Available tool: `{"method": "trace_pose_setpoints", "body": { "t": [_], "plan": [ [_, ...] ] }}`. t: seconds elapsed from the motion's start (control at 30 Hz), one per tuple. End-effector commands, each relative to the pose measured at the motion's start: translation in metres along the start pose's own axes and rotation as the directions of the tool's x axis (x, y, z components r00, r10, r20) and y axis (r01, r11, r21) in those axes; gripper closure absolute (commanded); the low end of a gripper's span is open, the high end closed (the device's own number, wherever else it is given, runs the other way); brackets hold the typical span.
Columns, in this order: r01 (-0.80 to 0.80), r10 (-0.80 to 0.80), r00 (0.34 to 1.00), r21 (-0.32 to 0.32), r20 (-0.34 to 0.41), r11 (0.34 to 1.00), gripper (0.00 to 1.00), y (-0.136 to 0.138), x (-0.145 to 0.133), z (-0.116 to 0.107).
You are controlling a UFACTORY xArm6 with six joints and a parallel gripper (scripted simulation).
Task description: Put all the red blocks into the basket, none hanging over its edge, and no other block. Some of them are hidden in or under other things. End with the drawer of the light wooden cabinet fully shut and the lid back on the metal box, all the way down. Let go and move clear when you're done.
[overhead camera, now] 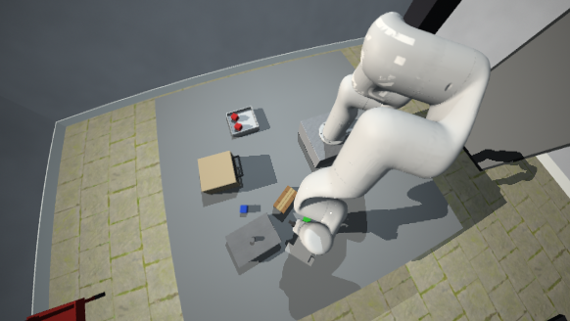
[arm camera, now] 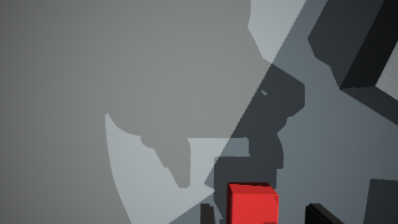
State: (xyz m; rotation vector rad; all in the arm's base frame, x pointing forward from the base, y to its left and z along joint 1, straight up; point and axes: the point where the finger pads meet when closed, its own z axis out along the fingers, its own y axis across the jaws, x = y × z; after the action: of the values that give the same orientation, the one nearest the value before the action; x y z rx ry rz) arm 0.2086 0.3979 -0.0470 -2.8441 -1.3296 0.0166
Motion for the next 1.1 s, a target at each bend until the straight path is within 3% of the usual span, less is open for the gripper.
{"method": "trace_pose_setpoints", "body": {
  "t": [0.0,1.07],
  "plan": [
    [0.0,0.0,1.0,0.001,-0.004,1.0,0.4,-0.0005,0.0021,-0.0014],
    [0.0,0.0,1.0,0.001,-0.004,1.0,0.4,-0.0005,0.0022,0.0086]
  ]
}}
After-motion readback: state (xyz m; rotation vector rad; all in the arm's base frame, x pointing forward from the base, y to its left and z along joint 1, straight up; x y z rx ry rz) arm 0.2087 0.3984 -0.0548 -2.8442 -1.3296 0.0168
